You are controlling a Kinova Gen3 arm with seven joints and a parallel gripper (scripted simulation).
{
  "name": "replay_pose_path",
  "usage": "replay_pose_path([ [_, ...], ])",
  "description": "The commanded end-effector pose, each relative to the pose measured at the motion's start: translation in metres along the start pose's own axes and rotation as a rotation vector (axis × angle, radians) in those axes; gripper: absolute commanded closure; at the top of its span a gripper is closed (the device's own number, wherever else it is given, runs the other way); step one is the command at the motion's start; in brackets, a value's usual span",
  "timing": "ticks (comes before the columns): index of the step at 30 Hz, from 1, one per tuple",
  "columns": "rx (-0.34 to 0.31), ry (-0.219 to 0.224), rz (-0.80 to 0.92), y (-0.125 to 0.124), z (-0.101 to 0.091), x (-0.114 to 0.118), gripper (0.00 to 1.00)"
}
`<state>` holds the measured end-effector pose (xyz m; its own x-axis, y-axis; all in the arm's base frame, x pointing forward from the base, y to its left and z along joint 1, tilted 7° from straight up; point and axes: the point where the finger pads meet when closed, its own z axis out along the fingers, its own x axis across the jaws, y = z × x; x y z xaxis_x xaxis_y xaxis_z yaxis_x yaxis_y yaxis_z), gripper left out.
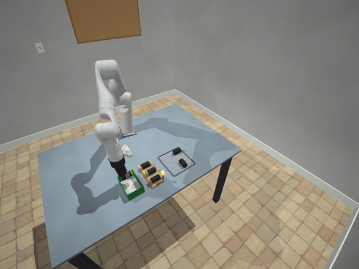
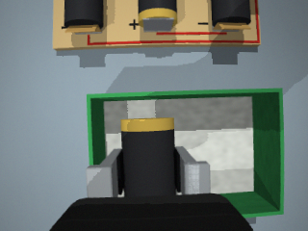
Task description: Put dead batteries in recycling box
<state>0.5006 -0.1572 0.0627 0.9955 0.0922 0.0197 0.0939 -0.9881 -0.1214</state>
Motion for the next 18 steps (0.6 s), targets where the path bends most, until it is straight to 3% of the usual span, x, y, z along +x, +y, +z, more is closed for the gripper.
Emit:
replay_pose_path([
  [1, -0.001, 0.002, 0.0, 0.0, -0.001, 0.001, 0.43],
  [12, -0.001, 0.002, 0.0, 0.0, 0.001, 0.001, 0.43],
  [18, -0.001, 0.002, 0.0, 0.0, 0.019, 0.001, 0.43],
])
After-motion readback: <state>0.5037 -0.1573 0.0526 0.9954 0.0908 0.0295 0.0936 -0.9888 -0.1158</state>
